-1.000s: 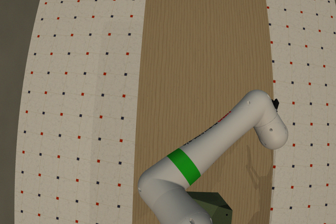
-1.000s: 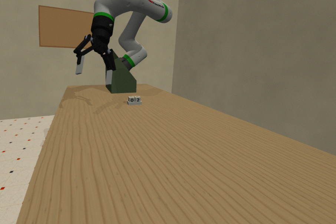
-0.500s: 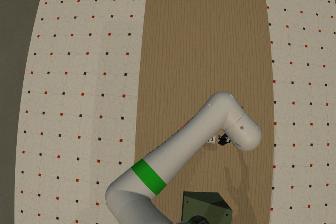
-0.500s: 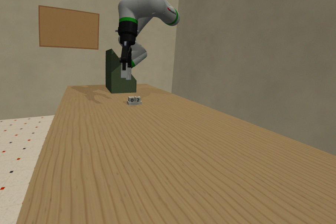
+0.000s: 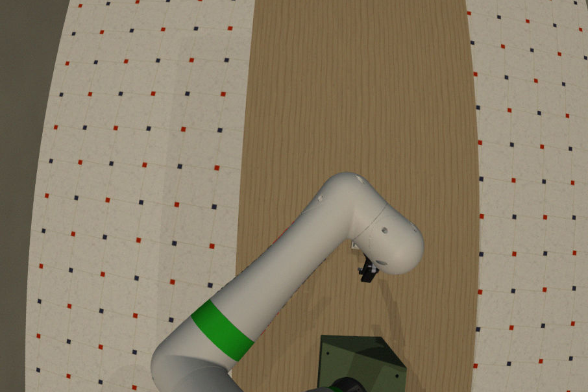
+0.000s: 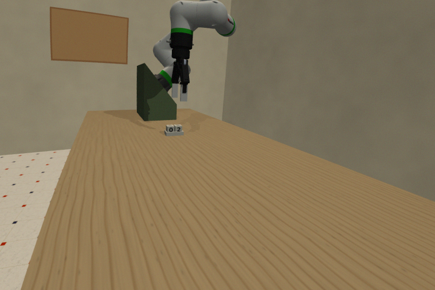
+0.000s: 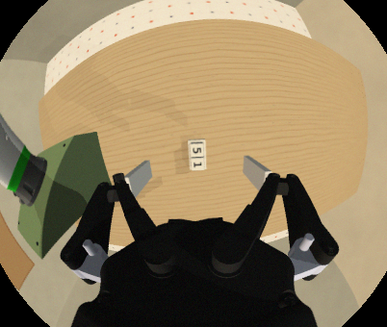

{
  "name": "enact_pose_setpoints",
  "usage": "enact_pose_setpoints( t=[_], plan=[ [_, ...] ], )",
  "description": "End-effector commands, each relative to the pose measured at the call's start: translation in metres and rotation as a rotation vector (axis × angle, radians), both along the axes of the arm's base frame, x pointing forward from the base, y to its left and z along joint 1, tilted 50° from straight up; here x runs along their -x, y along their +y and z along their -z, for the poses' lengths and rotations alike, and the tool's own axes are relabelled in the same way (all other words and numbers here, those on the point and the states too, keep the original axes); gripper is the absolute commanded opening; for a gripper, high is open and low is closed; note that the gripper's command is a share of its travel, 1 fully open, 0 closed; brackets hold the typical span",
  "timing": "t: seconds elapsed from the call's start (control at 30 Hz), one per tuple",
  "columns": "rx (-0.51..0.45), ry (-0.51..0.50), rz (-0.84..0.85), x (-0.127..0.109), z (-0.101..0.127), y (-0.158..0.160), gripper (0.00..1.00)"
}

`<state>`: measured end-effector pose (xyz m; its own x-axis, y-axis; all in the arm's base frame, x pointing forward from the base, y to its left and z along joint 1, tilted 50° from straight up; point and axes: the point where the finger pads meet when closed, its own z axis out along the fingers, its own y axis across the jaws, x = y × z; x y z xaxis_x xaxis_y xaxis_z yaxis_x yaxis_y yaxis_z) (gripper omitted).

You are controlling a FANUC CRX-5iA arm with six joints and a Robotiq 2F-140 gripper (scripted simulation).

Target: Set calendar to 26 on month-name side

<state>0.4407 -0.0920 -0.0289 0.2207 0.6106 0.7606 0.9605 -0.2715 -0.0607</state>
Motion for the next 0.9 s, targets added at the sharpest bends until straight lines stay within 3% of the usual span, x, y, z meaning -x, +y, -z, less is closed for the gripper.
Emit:
enact_pose_setpoints(
  t=[0.0,0.4,0.8,0.87],
  plan=[
    [0.000,0.000,0.000,-0.0001,-0.0002,-0.0003,1.00],
    [-0.005,0.024,0.021,-0.0001,0.0001,0.0000,1.00],
    [-0.076,0.333,0.290,-0.0010,0.0028,0.0032,1.00],
    [-0.077,0.338,0.294,-0.0010,0.0029,0.0032,1.00]
  ],
)
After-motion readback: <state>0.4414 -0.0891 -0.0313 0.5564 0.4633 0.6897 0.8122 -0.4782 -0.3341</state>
